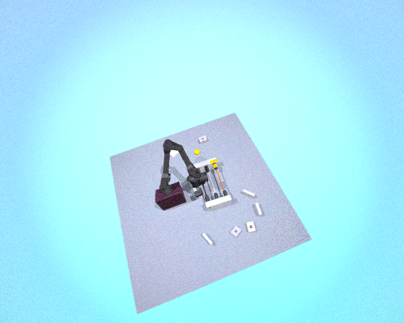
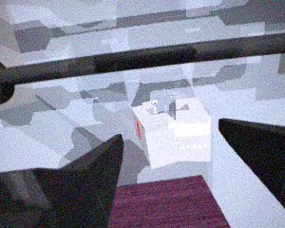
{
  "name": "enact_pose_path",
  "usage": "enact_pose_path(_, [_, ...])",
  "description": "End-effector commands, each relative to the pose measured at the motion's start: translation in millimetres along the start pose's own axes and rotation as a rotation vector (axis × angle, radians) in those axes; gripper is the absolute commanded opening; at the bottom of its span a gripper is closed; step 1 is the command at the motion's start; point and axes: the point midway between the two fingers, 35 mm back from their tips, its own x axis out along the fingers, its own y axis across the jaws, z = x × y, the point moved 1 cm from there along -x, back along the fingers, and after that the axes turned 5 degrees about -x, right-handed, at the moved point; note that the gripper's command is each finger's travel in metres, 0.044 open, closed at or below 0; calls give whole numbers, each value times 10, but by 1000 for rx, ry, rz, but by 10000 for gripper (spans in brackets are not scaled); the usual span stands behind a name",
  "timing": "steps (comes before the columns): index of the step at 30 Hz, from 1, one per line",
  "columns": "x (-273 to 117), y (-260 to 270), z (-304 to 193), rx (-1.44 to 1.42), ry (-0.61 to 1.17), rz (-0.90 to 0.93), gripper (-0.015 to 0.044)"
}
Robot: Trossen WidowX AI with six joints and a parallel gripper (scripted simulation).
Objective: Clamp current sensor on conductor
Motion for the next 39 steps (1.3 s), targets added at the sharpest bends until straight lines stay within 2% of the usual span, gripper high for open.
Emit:
enact_pose_path(1, [-6, -1, 6, -2, -2, -1, 309])
enact_pose_path(14, [-6, -1, 6, -2, -2, -1, 222])
enact_pose_path(22, [-279, -44, 57, 2, -2, -10, 12])
enact_pose_path(23, [-334, -49, 62, 2, -2, -11, 0])
enact_pose_path(39, [-1184, -7, -10, 8, 1, 1, 0])
